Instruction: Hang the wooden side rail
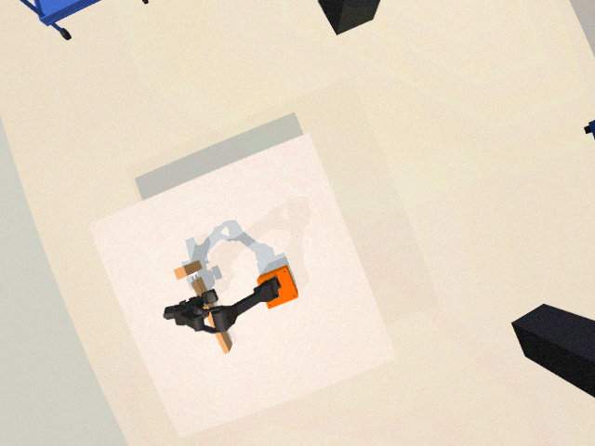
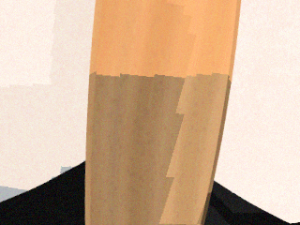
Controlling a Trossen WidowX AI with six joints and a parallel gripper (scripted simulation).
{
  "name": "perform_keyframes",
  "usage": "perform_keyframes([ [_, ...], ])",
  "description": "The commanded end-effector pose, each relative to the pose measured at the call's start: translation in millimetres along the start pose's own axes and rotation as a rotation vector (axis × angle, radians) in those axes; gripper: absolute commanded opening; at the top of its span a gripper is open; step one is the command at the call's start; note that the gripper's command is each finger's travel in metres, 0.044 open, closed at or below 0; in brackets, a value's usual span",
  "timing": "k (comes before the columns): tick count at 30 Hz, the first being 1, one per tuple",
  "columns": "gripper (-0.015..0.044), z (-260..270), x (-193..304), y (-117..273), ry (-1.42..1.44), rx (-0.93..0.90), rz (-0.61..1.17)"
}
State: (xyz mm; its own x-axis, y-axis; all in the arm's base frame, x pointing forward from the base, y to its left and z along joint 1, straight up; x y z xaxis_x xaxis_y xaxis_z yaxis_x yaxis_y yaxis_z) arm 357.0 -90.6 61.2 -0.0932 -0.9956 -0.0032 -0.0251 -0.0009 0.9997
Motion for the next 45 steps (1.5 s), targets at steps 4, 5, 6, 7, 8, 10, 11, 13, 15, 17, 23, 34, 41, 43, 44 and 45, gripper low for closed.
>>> perform_keyframes([
  [4, 0.0000, -1.3, 2.6, 3.0, 0.000, 0.004, 0.007],
  [5, 0.0000, -1.4, 2.7, 3.1, 0.000, 0.004, 0.007],
  [6, 0.0000, -1.5, 2.8, 3.2, 0.000, 0.004, 0.007],
  [7, 0.0000, -1.7, 2.9, 3.3, 0.000, 0.004, 0.007],
  [8, 0.0000, -1.8, 3.1, 3.3, 0.000, 0.004, 0.007],
  [10, 0.0000, -2.0, 3.3, 3.1, 0.000, 0.004, 0.007],
  [11, 0.0000, -2.1, 3.4, 3.0, 0.000, 0.004, 0.007],
  [13, 0.0000, -2.3, 3.6, 2.8, 0.000, 0.004, 0.007],
  [15, 0.0000, -2.2, 3.8, 2.6, 0.000, 0.004, 0.007],
  [17, 0.0000, -2.0, 4.1, 2.3, 0.000, 0.004, 0.007],
  [23, 0.0000, -1.3, 4.8, 1.6, 0.000, 0.004, 0.007],
  [34, 0.0000, -0.2, 6.0, 0.5, 0.000, 0.004, 0.007],
  [41, 0.0000, -0.7, 6.6, 1.0, 0.000, 0.004, 0.007],
  [43, 0.0000, -1.0, 6.9, 1.2, 0.000, 0.004, 0.007],
  [44, 0.0000, -1.1, 7.0, 1.3, 0.000, 0.004, 0.007],
  [45, 0.0000, -1.2, 7.1, 1.5, 0.000, 0.004, 0.007],
])
Point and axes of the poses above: the point midway between the two fingers, 35 mm back from their tips, its own y axis back along the fingers, its own z axis across the jaws, x = y × z, the point moved 7 cm from there along y, back along the fingers, and after that the axes turned 1 degree about -y, right-handed, at the moved point
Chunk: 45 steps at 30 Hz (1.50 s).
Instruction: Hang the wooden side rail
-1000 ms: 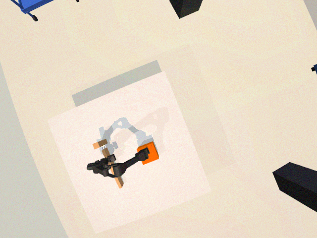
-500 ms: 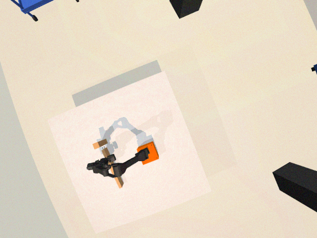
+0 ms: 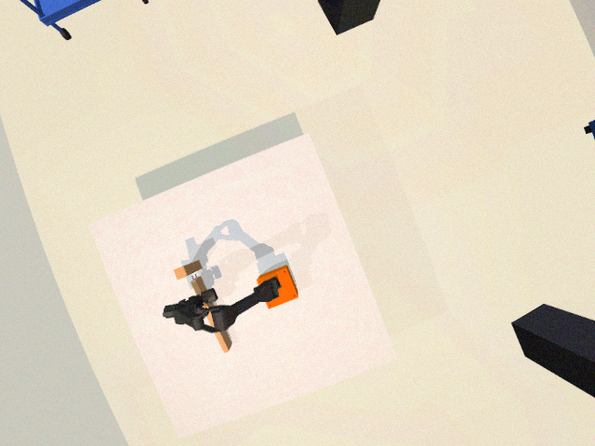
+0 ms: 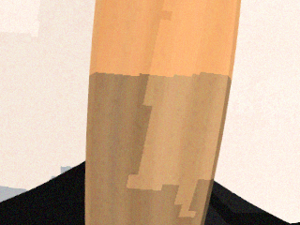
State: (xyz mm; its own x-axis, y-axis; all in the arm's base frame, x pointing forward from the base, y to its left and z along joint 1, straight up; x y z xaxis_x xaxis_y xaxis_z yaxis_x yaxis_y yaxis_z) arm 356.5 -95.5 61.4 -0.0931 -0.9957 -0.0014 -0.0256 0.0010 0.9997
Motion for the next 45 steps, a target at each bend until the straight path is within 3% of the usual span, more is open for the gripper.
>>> perform_keyframes([
  [1, 0.0000, -1.3, 2.3, 1.3, 0.000, 0.003, 0.005],
  [45, 0.0000, -0.3, 7.0, 0.4, 0.000, 0.003, 0.005],
])
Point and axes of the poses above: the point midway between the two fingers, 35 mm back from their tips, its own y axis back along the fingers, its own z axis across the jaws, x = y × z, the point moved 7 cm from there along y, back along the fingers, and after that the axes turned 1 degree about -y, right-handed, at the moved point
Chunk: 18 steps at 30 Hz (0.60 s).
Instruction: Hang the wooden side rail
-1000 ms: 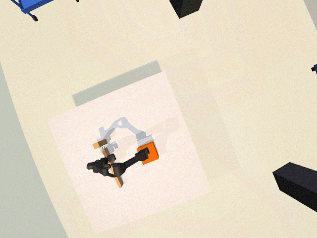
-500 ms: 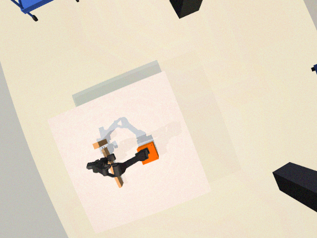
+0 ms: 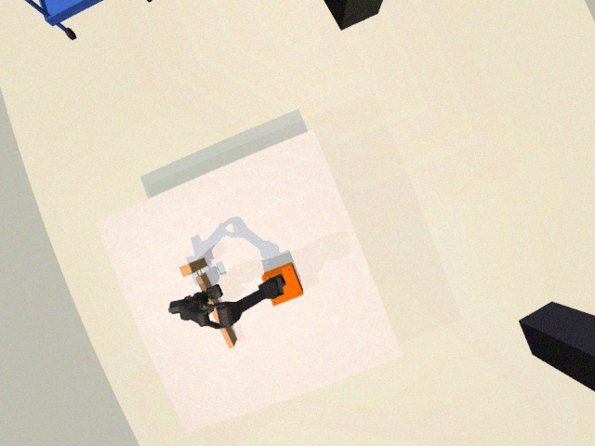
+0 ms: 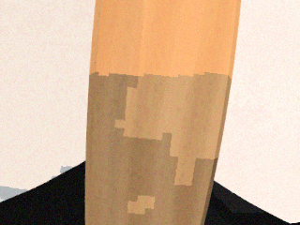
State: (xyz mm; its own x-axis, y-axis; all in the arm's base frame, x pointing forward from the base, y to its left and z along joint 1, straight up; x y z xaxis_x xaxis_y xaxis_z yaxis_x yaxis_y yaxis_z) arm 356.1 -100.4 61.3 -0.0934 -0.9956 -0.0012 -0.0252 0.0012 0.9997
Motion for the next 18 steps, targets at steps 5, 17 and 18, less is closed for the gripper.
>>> perform_keyframes([
  [5, 0.0000, -0.8, 2.6, 1.0, 0.000, 0.003, 0.005],
  [17, 0.0000, -1.2, 4.0, 2.4, 0.000, 0.004, 0.005],
  [18, 0.0000, -1.3, 4.1, 2.5, 0.000, 0.004, 0.005],
])
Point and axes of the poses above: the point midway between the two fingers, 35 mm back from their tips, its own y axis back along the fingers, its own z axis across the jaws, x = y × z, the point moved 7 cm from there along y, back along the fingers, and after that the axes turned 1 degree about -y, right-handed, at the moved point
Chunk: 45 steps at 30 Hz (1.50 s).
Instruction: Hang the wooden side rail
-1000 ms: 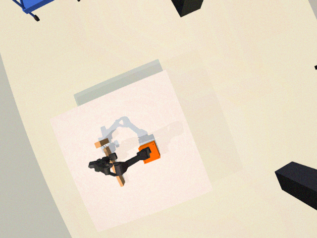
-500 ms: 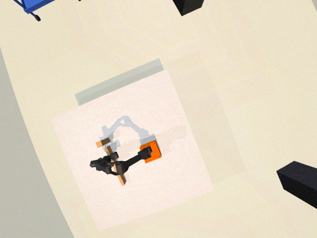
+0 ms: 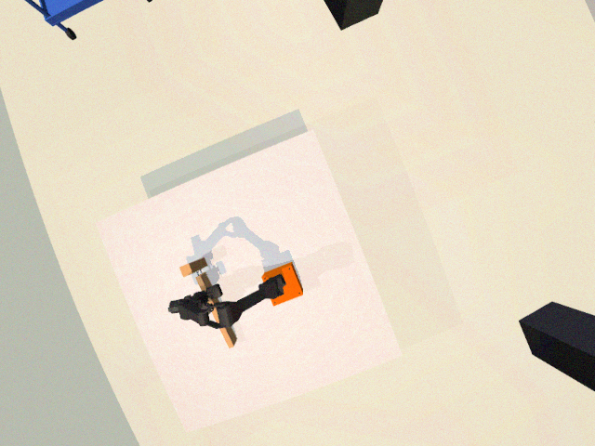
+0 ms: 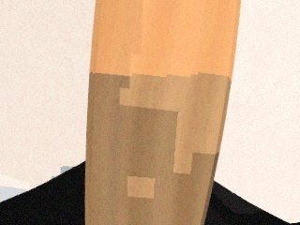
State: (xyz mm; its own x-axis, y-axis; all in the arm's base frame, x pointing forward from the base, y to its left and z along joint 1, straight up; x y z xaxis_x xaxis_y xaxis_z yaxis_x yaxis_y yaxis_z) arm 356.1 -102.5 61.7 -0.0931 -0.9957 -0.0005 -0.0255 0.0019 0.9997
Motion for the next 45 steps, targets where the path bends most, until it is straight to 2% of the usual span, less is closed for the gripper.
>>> perform_keyframes([
  [1, 0.0000, -1.2, 2.1, 2.2, 0.000, 0.003, 0.005],
  [45, 0.0000, -0.8, 6.8, 1.8, 0.000, 0.003, 0.005],
])
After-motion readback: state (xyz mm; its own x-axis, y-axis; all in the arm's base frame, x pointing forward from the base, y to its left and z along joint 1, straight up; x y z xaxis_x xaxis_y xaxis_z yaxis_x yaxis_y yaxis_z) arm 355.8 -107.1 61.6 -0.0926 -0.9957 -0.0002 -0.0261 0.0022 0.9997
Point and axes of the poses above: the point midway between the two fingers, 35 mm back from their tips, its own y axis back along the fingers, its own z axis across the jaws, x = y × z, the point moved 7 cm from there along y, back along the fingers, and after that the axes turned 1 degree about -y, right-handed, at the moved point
